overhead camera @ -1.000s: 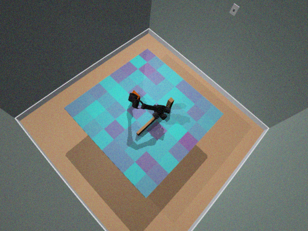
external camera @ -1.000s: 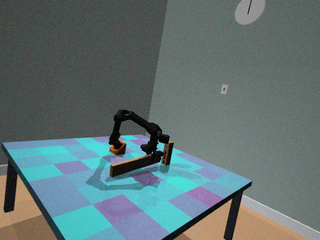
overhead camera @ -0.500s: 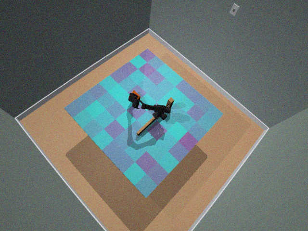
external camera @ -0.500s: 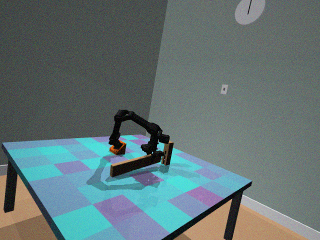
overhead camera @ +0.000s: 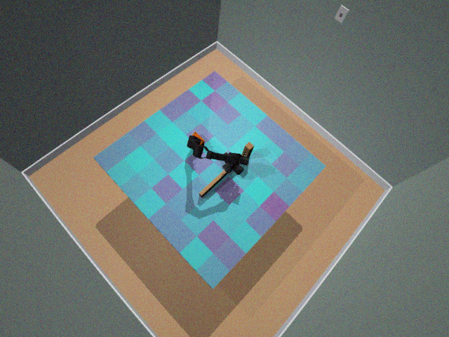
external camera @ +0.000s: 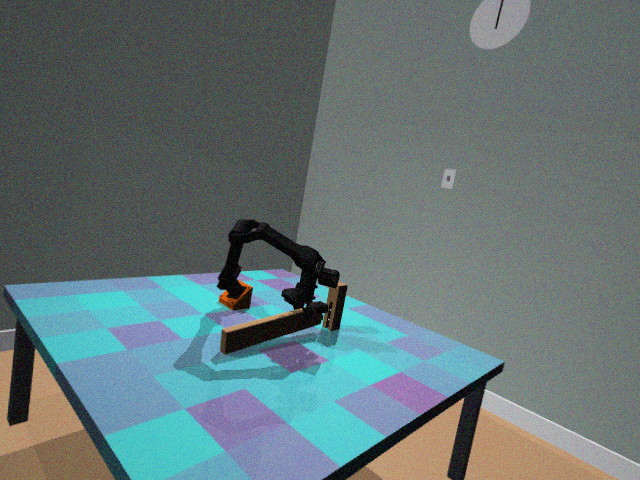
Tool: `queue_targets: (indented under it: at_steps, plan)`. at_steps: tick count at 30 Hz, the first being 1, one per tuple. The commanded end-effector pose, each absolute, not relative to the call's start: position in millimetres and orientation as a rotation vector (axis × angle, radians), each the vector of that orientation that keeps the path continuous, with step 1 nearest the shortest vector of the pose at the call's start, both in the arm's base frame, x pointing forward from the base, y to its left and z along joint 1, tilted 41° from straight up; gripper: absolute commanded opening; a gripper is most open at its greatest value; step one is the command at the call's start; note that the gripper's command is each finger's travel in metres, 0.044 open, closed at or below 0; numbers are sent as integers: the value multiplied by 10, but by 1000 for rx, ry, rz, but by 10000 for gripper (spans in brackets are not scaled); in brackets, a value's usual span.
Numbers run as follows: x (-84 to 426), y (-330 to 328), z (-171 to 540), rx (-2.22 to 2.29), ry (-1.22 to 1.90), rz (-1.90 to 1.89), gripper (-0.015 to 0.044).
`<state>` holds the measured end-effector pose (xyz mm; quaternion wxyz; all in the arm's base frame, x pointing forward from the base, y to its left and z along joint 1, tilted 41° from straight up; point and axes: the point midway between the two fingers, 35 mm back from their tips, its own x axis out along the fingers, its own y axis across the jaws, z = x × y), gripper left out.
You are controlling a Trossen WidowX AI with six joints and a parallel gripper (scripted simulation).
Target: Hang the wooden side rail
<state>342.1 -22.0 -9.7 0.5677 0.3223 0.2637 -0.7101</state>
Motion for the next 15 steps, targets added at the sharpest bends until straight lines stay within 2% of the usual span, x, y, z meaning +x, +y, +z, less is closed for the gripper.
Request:
queue_targets:
  at_steps: [1, 15]
  plan:
    - [3453, -170, -84, 766, 616, -1653, 0]
    - [3454, -151, -83, 766, 616, -1653, 0]
